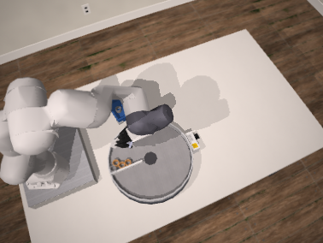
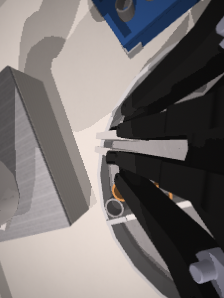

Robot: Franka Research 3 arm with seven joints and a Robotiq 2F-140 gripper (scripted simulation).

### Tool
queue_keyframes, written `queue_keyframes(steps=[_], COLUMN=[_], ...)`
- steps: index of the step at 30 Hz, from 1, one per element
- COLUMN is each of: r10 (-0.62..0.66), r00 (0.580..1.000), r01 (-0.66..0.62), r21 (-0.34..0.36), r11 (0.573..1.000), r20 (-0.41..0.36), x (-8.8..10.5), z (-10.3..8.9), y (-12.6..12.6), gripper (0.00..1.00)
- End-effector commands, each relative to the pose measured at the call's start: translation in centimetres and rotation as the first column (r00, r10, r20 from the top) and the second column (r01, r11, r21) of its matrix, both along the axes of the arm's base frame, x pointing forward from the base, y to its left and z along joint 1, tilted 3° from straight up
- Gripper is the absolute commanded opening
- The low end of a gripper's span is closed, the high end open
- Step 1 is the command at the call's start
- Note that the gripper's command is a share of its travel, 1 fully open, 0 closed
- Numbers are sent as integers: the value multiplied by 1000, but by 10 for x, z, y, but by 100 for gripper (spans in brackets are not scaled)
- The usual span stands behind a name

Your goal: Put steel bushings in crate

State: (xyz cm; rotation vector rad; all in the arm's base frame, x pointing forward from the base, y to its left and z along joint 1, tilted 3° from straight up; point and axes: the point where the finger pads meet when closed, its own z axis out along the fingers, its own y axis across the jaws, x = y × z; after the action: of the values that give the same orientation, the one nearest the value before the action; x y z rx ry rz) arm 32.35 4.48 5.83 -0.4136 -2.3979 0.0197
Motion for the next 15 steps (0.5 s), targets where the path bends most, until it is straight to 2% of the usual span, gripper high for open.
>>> queue_keyframes(steps=[1,3,15], r10=[86,86,86], r00=[996,996,996], r01=[-86,-86,-86], r21=[59,59,59], r11=[995,995,995], r20=[11,10,10], x=[-9,-14,-14], z=[2,3,3], y=[-41,-59,-60], gripper=[6,6,6])
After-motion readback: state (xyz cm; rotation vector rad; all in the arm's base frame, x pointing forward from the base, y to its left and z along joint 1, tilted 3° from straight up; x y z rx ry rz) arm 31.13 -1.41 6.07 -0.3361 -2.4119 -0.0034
